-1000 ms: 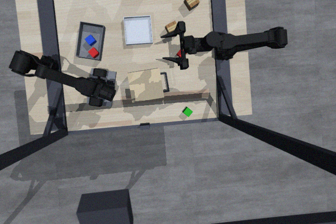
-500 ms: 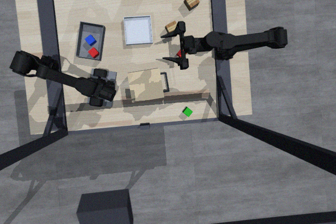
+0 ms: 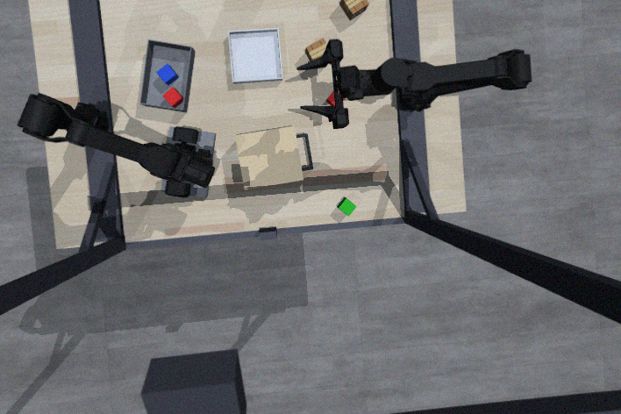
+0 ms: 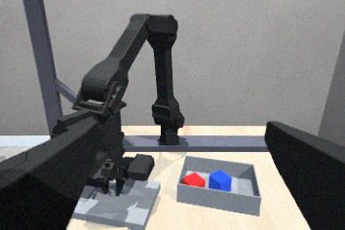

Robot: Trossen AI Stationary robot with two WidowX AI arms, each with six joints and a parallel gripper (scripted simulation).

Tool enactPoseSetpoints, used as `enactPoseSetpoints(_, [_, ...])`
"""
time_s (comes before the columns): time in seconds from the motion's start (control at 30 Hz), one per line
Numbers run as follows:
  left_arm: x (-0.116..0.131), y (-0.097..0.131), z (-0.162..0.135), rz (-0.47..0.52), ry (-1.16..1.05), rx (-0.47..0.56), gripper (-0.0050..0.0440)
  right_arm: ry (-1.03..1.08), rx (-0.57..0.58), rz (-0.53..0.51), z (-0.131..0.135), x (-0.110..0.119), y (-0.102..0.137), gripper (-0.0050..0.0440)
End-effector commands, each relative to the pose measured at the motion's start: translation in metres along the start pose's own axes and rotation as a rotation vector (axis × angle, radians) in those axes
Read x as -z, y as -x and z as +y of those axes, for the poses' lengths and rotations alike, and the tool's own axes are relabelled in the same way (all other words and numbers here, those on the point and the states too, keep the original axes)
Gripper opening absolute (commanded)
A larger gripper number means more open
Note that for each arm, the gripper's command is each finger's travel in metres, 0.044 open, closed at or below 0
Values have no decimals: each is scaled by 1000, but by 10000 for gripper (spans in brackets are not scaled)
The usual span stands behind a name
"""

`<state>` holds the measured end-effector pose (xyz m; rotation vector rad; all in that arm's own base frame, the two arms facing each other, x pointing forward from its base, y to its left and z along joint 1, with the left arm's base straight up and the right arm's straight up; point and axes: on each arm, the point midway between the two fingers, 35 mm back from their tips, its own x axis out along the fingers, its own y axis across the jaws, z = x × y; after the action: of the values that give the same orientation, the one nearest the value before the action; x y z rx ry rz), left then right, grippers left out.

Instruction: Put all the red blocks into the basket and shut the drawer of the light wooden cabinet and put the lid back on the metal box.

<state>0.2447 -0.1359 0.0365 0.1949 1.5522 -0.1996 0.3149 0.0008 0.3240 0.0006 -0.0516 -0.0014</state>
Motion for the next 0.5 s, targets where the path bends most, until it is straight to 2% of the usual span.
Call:
enactPoseSetpoints(0.0, [-9, 13, -3, -52, -8, 11, 136, 0, 7, -57, -1, -22, 4, 400])
enactPoseSetpoints(0.27, [-9, 13, -3, -52, -8, 11, 136, 0, 7, -57, -1, -22, 4, 400])
enactPoseSetpoints(0.37, [-9, 22, -3, -54, -8, 12, 136, 0, 7, -57, -1, -22, 4, 400])
enactPoseSetpoints(0.47, [-9, 19, -3, -53, -8, 12, 136, 0, 7, -57, -1, -22, 4, 400])
